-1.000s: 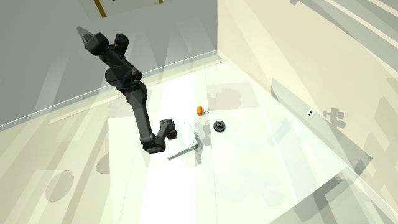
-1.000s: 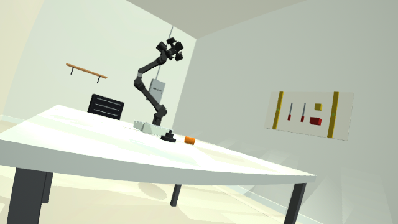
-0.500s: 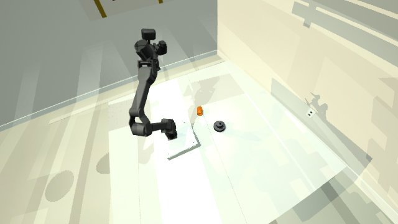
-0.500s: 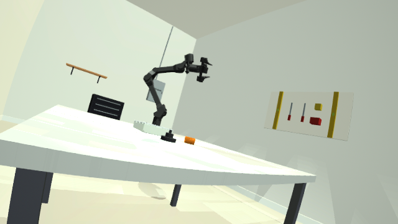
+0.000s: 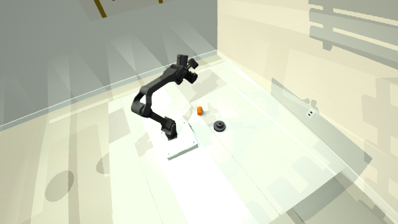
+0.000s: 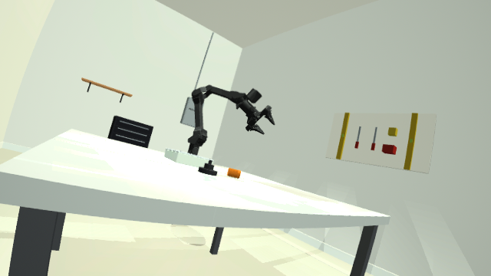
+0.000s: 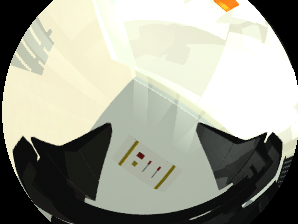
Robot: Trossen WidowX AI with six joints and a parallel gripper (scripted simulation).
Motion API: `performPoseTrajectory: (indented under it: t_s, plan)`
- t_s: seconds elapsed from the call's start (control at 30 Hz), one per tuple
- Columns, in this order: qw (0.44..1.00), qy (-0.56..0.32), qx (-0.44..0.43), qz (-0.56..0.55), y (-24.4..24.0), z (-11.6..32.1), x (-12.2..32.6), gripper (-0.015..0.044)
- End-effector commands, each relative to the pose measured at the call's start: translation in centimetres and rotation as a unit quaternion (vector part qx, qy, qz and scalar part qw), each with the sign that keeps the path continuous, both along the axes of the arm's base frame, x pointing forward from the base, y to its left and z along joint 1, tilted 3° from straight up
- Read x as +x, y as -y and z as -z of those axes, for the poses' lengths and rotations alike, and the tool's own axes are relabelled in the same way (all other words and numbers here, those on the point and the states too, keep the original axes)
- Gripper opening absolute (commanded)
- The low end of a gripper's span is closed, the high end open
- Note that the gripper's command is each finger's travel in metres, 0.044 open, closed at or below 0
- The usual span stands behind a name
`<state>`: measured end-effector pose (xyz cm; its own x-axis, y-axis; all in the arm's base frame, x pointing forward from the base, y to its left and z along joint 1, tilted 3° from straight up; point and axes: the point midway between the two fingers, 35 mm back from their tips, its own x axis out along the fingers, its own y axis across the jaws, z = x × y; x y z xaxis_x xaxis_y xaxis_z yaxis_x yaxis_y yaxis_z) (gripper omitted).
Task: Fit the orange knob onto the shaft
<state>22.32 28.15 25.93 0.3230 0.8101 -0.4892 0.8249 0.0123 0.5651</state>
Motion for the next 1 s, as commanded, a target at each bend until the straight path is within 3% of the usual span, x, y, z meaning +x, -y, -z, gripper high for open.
performPoseTrajectory:
  t_s: [0.0, 0.27, 0.97]
  plan:
    - [0.990, -0.099, -0.076, 0.068, 2.9, 6.8, 2.1, 0.0440]
    - [0.896, -0.322, -0.222, 0.210, 12.2, 19.5, 1.7, 0.0440]
    - [0.888, -0.334, -0.229, 0.217, 13.3, 23.4, 1.7, 0.0440]
